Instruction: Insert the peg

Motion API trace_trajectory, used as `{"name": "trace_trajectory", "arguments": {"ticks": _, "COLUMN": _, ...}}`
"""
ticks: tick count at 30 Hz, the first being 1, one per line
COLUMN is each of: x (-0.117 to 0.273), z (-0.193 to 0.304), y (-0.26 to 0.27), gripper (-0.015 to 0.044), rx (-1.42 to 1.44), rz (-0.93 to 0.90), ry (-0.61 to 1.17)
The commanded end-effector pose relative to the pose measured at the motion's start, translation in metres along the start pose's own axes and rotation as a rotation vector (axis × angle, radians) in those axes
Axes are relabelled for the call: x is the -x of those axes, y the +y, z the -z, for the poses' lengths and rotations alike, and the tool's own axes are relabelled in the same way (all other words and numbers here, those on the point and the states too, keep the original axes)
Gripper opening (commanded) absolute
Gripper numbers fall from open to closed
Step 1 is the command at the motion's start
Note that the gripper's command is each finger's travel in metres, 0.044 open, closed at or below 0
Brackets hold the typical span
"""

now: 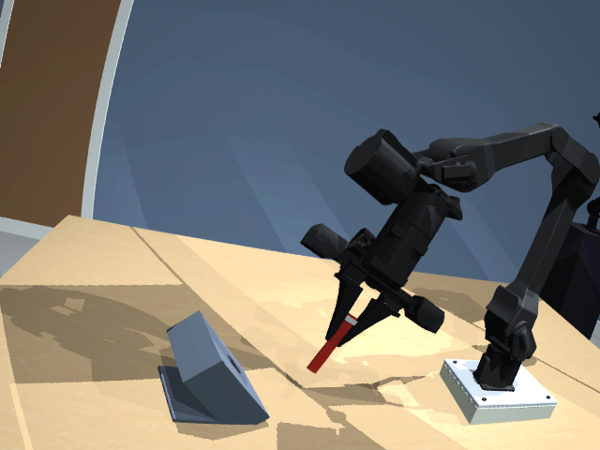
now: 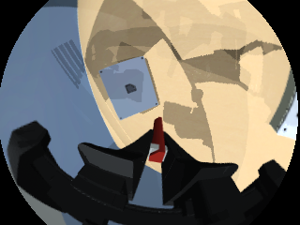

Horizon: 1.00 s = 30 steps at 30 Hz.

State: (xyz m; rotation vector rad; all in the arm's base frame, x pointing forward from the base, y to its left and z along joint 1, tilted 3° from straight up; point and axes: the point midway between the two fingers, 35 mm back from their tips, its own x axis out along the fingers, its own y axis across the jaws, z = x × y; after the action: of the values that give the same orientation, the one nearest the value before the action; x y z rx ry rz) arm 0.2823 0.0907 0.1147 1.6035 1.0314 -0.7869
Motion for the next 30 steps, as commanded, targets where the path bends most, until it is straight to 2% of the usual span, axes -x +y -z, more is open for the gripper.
{"name": "trace_trajectory", "arguments": {"ticks": 1, "x": 0.002, "z": -0.001, "y": 0.001, "gripper": 0.0, "rx": -0.05, "rz": -0.017, "ry": 0.011}}
{"name": "trace_trajectory", "arguments": {"ticks": 30, "x": 0.006, "z": -0.018, "y": 0.006, "gripper": 0.0, "rx": -0.389, "rz": -0.121, "ry": 0.061}}
